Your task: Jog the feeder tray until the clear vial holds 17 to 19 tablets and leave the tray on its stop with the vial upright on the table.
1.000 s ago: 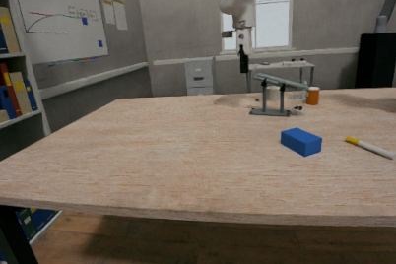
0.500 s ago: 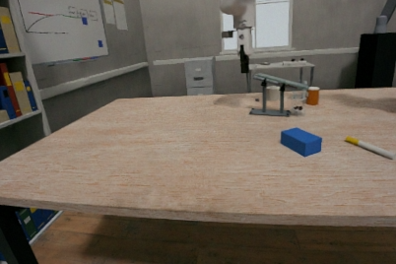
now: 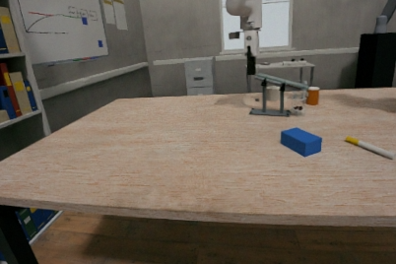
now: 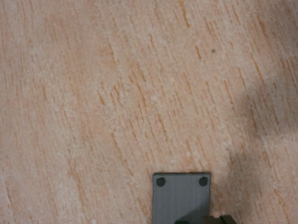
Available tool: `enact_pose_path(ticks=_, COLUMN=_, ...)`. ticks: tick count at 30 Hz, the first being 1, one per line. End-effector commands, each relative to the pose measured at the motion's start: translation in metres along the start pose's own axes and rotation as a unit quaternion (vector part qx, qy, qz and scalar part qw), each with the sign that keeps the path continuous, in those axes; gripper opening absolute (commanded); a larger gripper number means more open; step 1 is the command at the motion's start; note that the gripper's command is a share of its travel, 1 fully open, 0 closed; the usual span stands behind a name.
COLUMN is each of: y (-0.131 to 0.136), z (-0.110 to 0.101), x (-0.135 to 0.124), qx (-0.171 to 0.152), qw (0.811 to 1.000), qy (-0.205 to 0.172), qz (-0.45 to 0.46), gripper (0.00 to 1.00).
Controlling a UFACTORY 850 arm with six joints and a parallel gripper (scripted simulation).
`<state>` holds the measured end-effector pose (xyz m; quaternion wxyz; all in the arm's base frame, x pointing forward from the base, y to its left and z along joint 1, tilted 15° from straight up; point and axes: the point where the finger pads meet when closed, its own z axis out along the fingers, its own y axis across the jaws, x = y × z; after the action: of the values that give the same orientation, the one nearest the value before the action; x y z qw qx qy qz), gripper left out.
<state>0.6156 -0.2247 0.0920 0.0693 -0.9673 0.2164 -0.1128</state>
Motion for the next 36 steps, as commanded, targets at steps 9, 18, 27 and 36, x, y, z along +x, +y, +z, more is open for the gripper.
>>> enact_pose_path(ticks=9, y=0.000, z=-0.008, x=0.029, qx=0.001, qw=1.000, qy=-0.003, qz=0.000, gripper=0.00)
enact_pose_path(ticks=18, y=0.000, z=-0.008, x=0.029, qx=0.001, qw=1.000, qy=-0.003, qz=0.000, gripper=0.00)
enact_pose_path(ticks=27, y=0.000, z=-0.008, x=0.029, qx=0.001, qw=1.000, qy=-0.003, qz=0.000, gripper=0.00)
enact_pose_path(ticks=36, y=0.000, z=-0.004, x=0.016, qx=0.001, qw=1.000, qy=-0.003, qz=0.000, gripper=0.00)
